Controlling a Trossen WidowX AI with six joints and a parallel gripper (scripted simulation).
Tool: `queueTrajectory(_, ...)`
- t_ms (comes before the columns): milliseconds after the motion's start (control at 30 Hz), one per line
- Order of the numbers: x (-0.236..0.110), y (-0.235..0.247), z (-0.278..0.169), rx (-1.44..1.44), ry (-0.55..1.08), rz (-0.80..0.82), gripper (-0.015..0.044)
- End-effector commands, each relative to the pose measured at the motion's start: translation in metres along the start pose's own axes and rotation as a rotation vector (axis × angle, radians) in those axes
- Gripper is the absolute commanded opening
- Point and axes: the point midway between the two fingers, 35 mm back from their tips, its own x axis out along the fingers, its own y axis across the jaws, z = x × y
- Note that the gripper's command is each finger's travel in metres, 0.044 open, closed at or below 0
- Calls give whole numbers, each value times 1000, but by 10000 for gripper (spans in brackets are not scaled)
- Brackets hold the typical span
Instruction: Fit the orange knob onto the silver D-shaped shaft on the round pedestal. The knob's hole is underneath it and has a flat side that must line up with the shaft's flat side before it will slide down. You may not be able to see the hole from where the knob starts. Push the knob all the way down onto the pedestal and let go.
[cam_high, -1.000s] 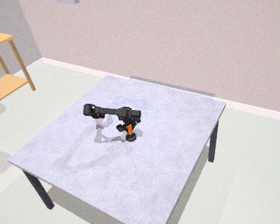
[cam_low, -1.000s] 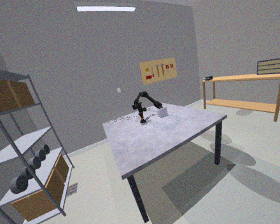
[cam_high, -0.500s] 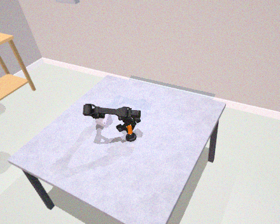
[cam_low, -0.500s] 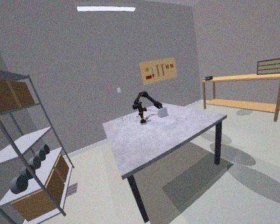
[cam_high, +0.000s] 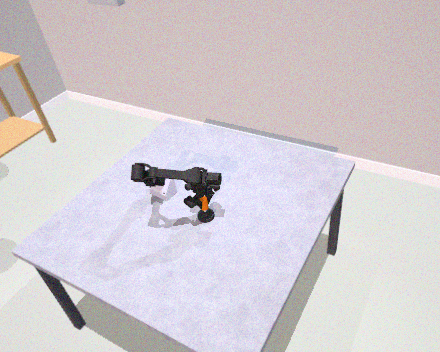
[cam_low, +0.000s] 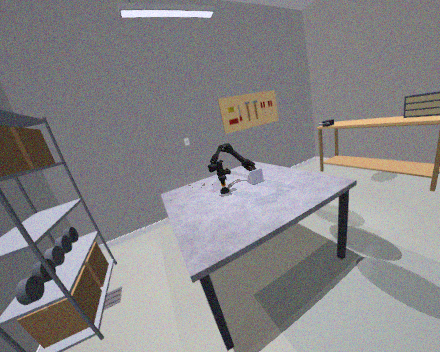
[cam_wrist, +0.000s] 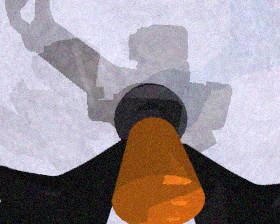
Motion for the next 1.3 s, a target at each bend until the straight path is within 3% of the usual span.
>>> queueTrajectory(0,0,-1,-3,-43,1,-4,0)
queueTrajectory(833,-2,1,2,-44,1,-4,0)
queueTrajectory(1267,1,-1,0,-253,2,-4,0)
